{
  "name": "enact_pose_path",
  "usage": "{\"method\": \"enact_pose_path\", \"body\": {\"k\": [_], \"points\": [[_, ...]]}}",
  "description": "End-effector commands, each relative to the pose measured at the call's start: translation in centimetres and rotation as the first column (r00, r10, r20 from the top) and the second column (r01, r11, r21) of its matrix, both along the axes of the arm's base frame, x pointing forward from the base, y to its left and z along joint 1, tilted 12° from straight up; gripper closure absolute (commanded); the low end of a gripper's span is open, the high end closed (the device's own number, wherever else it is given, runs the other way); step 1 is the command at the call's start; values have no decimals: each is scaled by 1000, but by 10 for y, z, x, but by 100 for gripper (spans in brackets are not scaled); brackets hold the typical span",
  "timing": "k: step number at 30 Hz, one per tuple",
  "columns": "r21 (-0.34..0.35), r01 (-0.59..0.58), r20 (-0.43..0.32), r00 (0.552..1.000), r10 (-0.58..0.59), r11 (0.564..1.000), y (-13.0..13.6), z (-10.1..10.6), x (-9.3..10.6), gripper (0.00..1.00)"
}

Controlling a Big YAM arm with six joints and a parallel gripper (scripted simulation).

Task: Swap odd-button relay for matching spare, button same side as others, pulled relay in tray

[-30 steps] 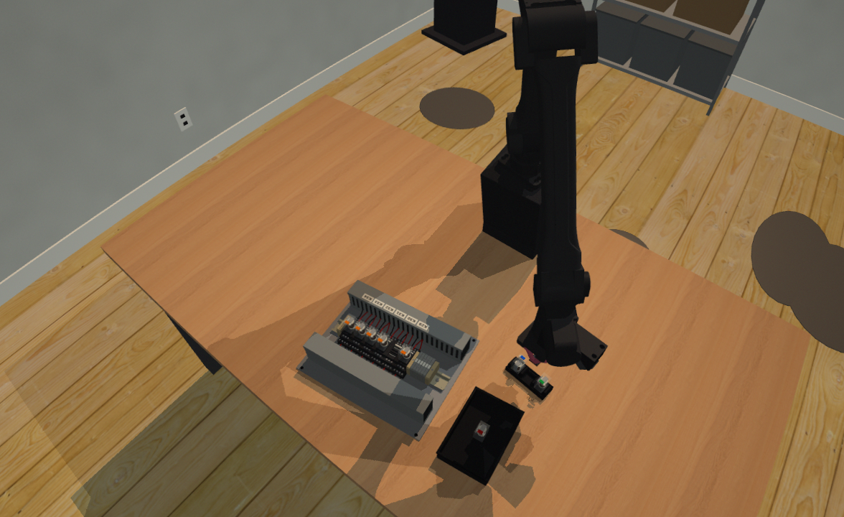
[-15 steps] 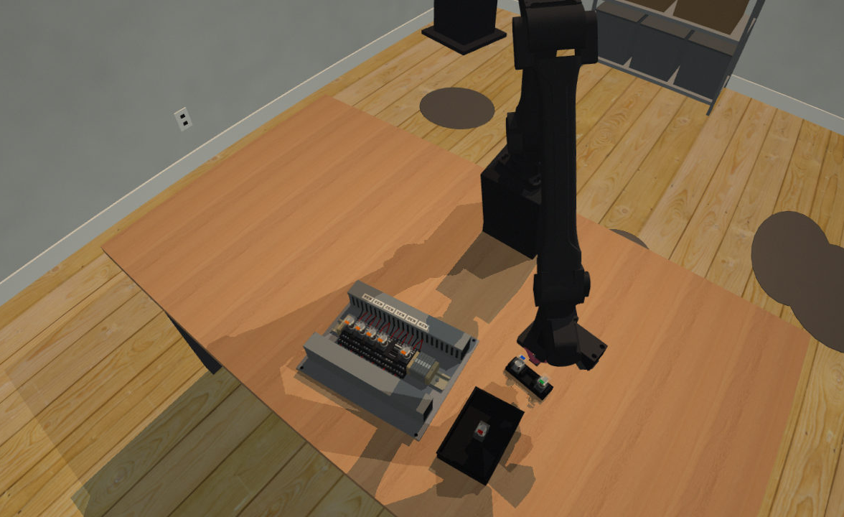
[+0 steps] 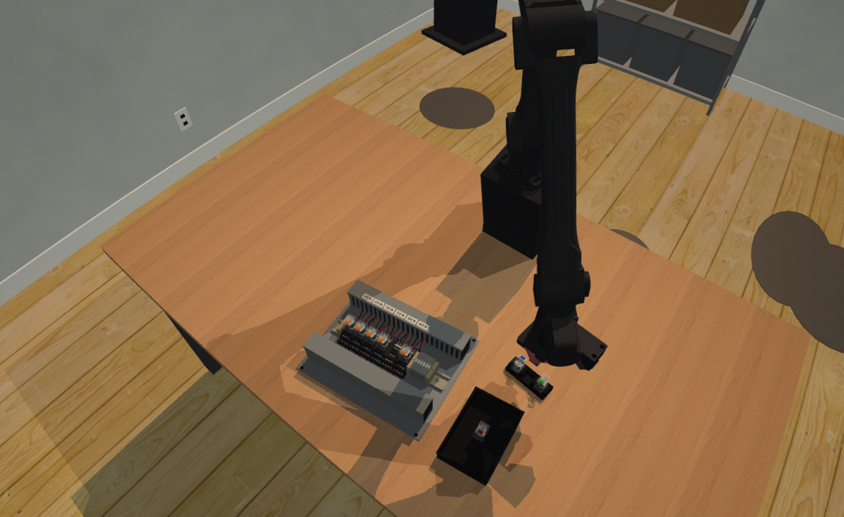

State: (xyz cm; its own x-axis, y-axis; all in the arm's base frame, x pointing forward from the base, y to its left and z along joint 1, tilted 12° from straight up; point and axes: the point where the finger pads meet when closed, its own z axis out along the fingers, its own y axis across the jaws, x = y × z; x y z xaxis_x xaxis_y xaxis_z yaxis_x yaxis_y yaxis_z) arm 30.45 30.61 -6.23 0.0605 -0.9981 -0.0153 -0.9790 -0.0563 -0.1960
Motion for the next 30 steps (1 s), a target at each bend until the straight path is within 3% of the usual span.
{"method": "enact_pose_path", "body": {"k": [1,13,30], "points": [[34,12,30,999,-13,999,7,17,9,100],[29,5,27,1000,-5,1000,-7,16,16,100],[31,2,33,999,-3,1000,-47,24,49,100]]}}
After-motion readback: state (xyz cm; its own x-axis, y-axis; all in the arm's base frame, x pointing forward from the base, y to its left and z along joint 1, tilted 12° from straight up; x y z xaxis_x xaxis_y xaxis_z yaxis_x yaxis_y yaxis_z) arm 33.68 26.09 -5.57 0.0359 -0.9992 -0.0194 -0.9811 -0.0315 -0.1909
